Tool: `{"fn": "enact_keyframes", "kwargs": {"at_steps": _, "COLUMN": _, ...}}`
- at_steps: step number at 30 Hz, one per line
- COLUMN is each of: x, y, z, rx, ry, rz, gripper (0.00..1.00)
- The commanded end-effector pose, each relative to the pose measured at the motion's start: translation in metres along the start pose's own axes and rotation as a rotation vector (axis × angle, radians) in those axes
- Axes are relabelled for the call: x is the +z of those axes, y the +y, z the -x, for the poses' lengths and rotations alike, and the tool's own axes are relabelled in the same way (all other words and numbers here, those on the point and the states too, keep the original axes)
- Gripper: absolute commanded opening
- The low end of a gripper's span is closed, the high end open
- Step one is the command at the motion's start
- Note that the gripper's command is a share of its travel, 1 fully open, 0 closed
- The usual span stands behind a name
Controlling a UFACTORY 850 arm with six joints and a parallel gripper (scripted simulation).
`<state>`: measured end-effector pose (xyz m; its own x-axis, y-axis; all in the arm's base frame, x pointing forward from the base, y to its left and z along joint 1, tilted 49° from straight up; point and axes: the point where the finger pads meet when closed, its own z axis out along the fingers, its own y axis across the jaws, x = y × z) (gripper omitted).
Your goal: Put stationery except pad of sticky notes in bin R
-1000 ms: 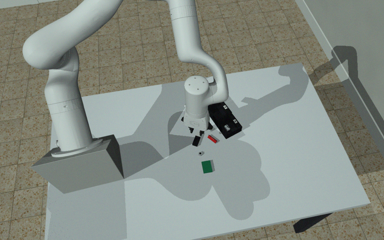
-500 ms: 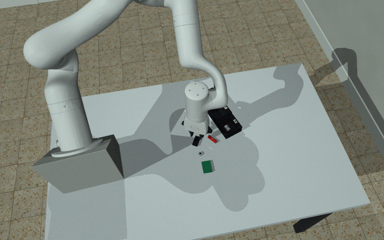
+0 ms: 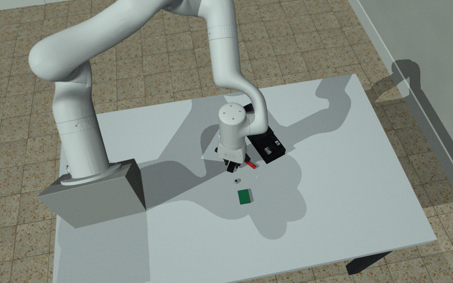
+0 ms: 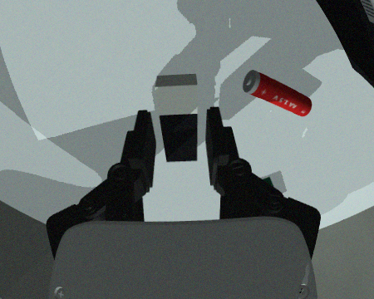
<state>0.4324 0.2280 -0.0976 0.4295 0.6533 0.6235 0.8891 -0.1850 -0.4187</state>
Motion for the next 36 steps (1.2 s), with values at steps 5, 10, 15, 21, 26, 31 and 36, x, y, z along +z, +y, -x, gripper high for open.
{"fn": "enact_keyframes", "kwargs": {"at_steps": 5, "x": 0.0059, "y": 0.0004, "z": -0.0002, "rx": 0.000, "ry": 0.000, "rz": 0.001, "gripper": 0.38}}
{"fn": "enact_keyframes", "kwargs": {"at_steps": 10, "x": 0.0059, "y": 0.0004, "z": -0.0002, "rx": 0.000, "ry": 0.001, "rz": 0.001, "gripper": 0.38}}
{"fn": "enact_keyframes", "kwargs": {"at_steps": 15, "x": 0.0059, "y": 0.0004, "z": -0.0002, "rx": 0.000, "ry": 0.001, "rz": 0.001, "gripper": 0.38}}
{"fn": "enact_keyframes", "kwargs": {"at_steps": 21, "x": 0.0059, "y": 0.0004, "z": -0.0001, "rx": 0.000, "ry": 0.001, "rz": 0.001, "gripper": 0.00}}
{"fn": "enact_keyframes", "kwargs": {"at_steps": 26, "x": 0.0059, "y": 0.0004, "z": -0.0001, "rx": 0.000, "ry": 0.001, "rz": 0.001, "gripper": 0.00}}
{"fn": "enact_keyframes", "kwargs": {"at_steps": 31, "x": 0.0059, "y": 0.0004, "z": -0.0001, "rx": 0.000, "ry": 0.001, "rz": 0.001, "gripper": 0.00}}
{"fn": "enact_keyframes", "kwargs": {"at_steps": 36, "x": 0.0059, "y": 0.0004, "z": -0.0002, "rx": 0.000, "ry": 0.001, "rz": 0.001, "gripper": 0.00}}
